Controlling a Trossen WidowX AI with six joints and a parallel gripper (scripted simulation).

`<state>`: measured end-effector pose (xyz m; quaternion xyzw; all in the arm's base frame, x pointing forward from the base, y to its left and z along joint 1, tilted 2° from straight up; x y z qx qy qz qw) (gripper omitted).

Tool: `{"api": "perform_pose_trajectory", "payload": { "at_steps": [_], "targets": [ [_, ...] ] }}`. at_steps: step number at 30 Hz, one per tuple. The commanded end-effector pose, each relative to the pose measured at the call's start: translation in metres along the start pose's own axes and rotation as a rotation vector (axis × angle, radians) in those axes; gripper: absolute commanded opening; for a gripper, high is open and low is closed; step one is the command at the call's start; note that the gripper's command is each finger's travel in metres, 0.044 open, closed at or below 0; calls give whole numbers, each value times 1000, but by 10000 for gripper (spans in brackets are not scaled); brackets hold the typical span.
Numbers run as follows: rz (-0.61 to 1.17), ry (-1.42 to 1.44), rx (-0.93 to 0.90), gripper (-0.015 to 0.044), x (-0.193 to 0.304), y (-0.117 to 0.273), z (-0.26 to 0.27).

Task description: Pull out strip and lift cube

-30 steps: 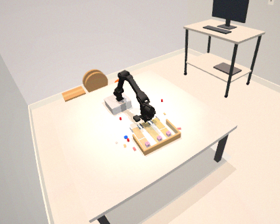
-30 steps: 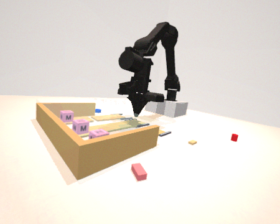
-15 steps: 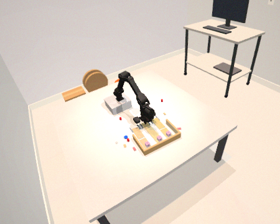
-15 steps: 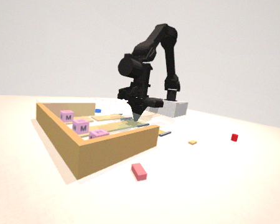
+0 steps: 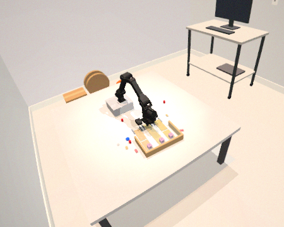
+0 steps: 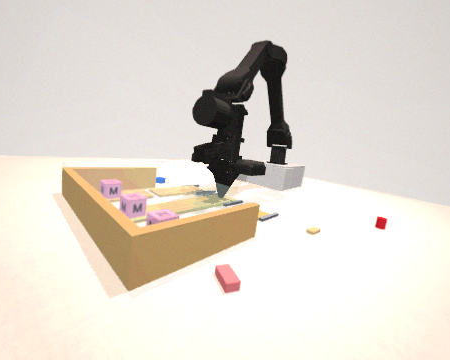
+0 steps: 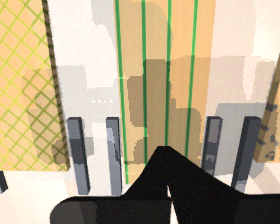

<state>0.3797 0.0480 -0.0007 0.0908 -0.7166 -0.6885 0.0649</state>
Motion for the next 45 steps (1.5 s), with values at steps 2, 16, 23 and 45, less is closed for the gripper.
{"api": "perform_pose_trajectory", "payload": {
  "at_steps": [2, 16, 23, 45],
  "targets": [
    [2, 4, -4, 0, 0, -2, 0],
    [2, 4, -4, 0, 0, -3, 0],
    [2, 4, -4, 0, 0, -3, 0],
    [2, 4, -4, 0, 0, -5, 0]
  ]
}}
Point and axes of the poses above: the point midway between the two fingers, 35 mm back from their tips, its own y axis back along the fingers, its own z axis across the jaws, x = y × z, the point moved 3 cm from there along y, back along the fingers, and after that the axes turned 15 degrees about y, right-handed, at the moved point
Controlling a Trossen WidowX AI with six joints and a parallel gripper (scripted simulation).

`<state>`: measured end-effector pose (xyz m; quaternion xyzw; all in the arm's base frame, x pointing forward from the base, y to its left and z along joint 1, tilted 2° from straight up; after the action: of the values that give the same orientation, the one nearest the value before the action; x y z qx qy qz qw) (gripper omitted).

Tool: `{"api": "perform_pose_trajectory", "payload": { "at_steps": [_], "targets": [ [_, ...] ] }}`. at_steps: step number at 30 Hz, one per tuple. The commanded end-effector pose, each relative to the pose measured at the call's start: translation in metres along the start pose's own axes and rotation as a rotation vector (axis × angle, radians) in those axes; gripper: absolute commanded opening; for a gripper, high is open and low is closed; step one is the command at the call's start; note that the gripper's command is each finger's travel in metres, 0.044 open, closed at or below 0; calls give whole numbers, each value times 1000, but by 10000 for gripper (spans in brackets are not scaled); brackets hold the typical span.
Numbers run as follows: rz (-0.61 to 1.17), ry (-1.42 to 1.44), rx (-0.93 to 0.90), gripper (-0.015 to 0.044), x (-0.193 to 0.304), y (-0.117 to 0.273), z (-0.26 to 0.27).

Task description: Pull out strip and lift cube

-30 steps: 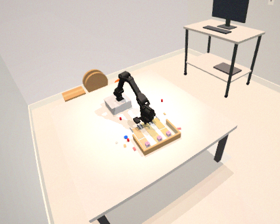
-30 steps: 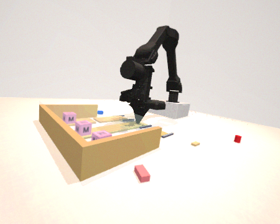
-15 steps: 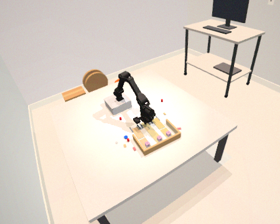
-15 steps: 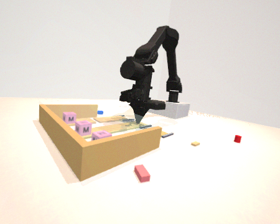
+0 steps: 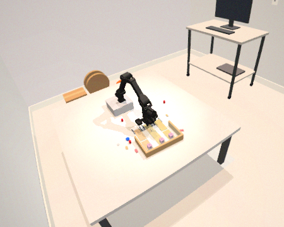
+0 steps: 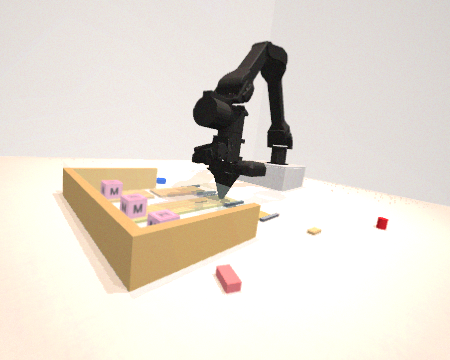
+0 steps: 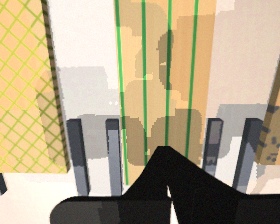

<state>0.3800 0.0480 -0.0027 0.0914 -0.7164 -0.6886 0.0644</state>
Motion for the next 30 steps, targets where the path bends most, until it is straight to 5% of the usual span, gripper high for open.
{"api": "perform_pose_trajectory", "payload": {
  "at_steps": [1, 30],
  "targets": [
    [4, 4, -4, 0, 0, -3, 0],
    [4, 4, -4, 0, 7, -6, 3]
  ]
}}
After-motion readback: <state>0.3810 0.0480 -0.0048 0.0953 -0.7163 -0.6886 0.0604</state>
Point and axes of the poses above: the point midway between the two fingers, 35 mm back from their tips, its own y axis back along the fingers, its own z axis across the jaws, x = y × z, the point moved 3 cm from there along y, back along the fingers, and after that the axes turned 15 degrees about y, right-handed, at the moved point
